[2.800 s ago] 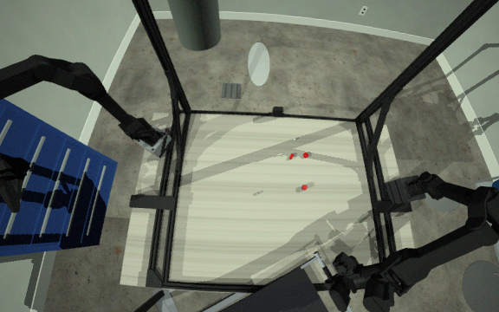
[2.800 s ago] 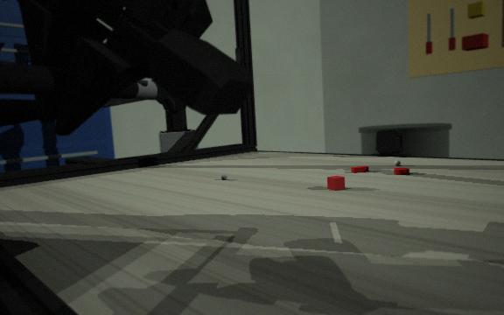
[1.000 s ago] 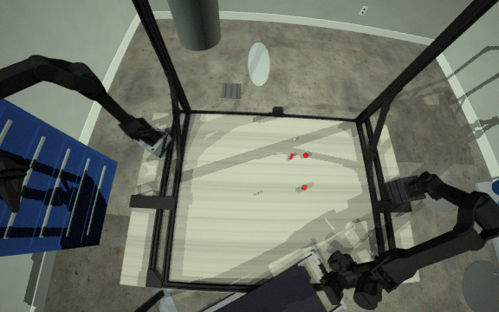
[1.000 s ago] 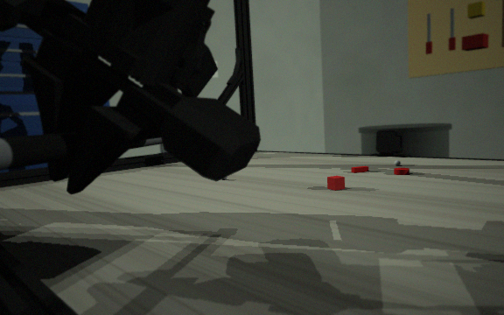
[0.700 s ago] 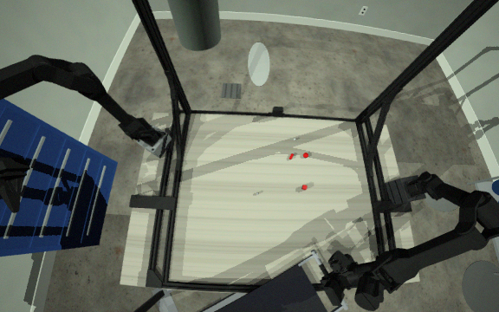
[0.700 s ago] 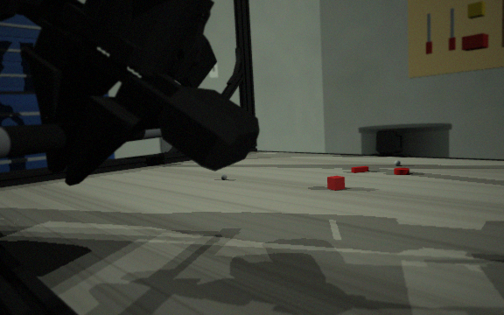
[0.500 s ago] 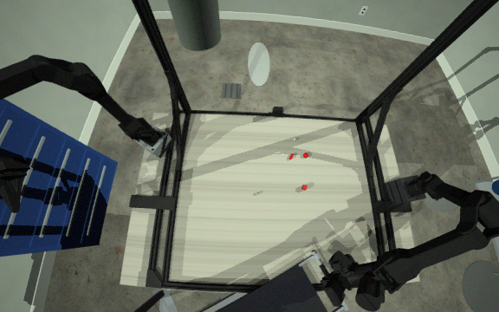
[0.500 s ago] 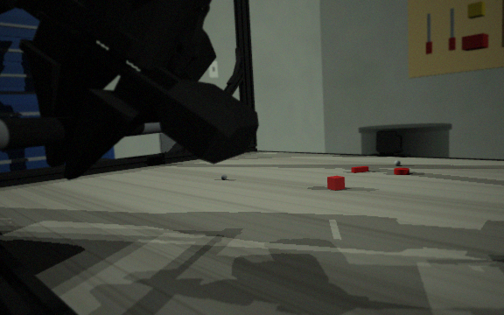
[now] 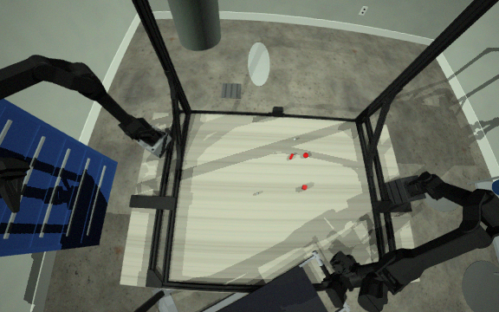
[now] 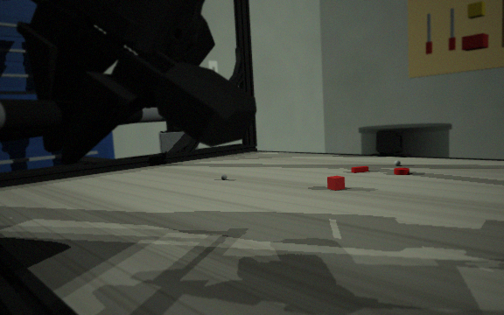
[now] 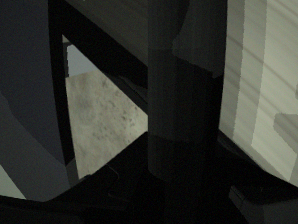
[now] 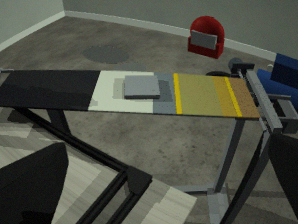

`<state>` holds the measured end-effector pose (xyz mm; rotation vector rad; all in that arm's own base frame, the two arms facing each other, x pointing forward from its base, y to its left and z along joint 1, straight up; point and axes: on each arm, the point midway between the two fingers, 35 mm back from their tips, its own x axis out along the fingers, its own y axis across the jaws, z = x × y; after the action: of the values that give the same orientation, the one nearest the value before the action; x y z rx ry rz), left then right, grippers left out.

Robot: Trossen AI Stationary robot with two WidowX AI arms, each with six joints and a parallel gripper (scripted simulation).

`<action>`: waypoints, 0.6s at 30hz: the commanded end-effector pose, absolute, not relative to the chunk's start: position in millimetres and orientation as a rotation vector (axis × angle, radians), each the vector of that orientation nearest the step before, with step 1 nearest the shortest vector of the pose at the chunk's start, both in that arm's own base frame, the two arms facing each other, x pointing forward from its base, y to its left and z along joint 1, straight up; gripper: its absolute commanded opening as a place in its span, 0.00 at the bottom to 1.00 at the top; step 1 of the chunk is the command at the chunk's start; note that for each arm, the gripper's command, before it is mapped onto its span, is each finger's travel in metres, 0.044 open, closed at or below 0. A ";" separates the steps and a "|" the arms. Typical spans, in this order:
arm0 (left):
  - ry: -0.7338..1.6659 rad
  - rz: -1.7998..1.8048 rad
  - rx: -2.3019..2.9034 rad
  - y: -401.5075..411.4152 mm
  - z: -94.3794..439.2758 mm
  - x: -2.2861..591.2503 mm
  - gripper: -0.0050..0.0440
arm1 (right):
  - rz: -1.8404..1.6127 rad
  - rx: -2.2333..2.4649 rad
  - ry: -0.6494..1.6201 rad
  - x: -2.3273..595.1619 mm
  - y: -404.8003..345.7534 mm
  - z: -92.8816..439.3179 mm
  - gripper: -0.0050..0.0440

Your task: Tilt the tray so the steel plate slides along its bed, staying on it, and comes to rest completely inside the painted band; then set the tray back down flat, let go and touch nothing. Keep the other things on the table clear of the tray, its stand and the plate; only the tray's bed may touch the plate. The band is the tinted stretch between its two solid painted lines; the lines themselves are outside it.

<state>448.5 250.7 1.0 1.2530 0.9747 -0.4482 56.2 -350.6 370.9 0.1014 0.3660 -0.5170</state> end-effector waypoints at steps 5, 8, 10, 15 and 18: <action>0.957 -0.424 1.266 252.3 22.7 450.6 0.10 | -0.517 0.098 0.367 56.2 -350.5 371.0 1.00; 0.955 -0.423 1.267 252.4 25.0 450.8 0.10 | -0.517 0.098 0.367 56.2 -350.5 371.0 1.00; 0.955 -0.423 1.267 252.4 25.0 450.8 0.10 | -0.517 0.098 0.367 56.2 -350.5 371.0 1.00; 0.952 -0.420 1.268 252.4 26.6 451.0 0.10 | -0.517 0.098 0.367 56.2 -350.5 371.0 1.00; 0.952 -0.419 1.269 252.4 26.6 451.0 0.10 | -0.517 0.098 0.367 56.2 -350.5 371.0 1.00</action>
<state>449.4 251.1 11.2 1.2563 0.9698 -0.4419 56.5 -350.5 370.9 0.1014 0.3661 -0.5164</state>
